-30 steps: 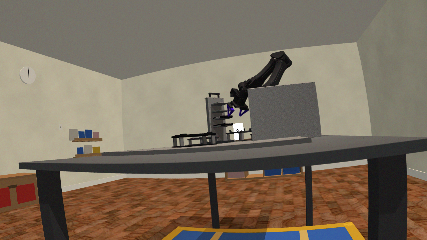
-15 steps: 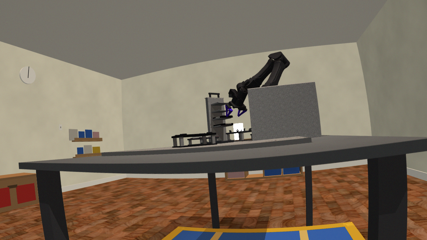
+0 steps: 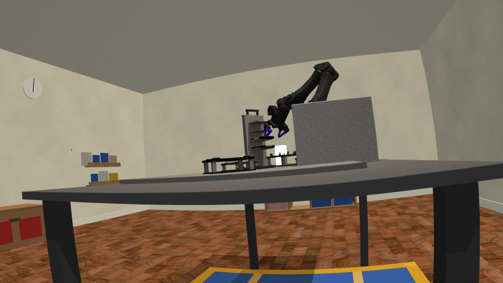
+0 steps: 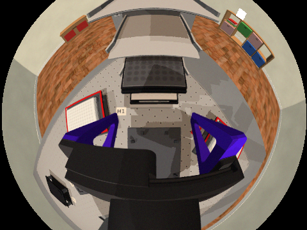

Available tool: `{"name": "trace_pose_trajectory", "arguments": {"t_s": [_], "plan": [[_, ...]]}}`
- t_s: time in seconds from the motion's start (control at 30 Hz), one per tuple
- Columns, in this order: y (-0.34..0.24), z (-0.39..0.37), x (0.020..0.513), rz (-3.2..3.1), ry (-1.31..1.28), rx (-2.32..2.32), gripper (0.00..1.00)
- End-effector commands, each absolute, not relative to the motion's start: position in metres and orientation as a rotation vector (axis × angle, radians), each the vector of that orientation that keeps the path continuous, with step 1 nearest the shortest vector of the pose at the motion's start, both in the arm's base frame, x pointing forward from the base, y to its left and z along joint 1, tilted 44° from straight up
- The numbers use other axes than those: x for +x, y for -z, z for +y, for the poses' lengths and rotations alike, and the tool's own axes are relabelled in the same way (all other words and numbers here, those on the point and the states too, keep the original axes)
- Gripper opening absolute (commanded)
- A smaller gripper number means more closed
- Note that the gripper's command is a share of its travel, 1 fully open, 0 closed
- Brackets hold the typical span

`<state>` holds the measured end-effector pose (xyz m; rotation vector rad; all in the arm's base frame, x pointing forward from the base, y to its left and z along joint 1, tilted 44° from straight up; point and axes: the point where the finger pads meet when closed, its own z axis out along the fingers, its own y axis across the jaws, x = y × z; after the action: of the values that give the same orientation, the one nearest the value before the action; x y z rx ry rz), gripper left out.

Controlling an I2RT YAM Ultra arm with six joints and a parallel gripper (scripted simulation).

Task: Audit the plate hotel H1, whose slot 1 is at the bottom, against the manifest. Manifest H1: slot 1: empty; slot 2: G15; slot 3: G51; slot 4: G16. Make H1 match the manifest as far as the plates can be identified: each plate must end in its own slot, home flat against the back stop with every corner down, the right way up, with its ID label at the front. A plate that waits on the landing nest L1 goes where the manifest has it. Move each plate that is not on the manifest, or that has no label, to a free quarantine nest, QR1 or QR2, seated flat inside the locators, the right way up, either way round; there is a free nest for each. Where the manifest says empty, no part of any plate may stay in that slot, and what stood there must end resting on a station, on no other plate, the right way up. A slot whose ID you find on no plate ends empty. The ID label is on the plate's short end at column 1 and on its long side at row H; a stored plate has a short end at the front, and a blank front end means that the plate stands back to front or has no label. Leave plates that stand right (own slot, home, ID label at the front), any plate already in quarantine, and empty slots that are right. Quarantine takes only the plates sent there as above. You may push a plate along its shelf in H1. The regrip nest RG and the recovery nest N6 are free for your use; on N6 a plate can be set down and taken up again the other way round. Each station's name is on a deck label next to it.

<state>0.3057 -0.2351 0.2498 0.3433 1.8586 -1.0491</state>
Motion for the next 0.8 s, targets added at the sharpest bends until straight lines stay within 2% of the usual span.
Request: {"name": "trace_pose_trajectory", "arguments": {"t_s": [0.0, 0.77], "plan": [[-0.256, -0.235, 0.310, 1.846, 1.045, 0.338, 1.00], [-0.269, -0.247, 0.332, 1.846, 1.044, 0.338, 1.00]]}}
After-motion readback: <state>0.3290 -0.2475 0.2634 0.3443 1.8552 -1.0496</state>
